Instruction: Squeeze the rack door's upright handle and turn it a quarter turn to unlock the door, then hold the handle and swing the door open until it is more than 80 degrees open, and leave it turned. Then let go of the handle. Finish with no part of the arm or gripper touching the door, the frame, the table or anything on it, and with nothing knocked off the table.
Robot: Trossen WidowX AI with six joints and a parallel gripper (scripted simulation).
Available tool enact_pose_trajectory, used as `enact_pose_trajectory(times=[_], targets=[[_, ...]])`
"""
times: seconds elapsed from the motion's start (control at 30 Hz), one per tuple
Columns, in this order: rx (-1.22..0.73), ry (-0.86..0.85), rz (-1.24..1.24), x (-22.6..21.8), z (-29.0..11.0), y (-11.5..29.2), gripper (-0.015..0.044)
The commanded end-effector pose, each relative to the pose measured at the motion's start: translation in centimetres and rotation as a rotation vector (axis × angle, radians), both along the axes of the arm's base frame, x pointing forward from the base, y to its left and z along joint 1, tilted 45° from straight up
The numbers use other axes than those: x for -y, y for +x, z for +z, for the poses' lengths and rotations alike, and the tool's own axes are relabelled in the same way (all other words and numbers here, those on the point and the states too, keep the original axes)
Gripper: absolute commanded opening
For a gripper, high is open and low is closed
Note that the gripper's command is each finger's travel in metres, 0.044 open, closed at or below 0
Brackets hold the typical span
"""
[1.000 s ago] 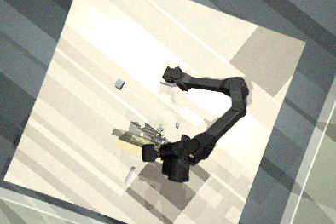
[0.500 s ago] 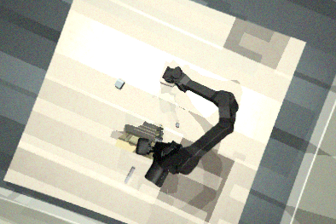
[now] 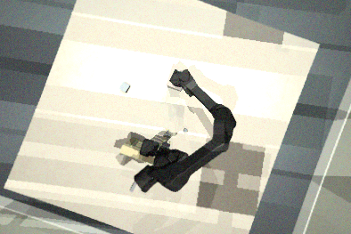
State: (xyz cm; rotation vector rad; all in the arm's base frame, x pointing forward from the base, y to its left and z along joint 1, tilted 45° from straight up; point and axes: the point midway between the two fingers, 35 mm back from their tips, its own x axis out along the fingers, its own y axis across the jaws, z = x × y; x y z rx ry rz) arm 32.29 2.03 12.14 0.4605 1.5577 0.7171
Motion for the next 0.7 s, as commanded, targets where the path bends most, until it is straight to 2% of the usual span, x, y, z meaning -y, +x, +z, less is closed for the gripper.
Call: enact_pose_trajectory(times=[0.0,0.67], targets=[[-0.017,0.025,-0.001,0.0,0.1,0.1,0.0285],[-0.016,0.024,-0.001,-2.1,-2.1,-0.1,0.0285]])
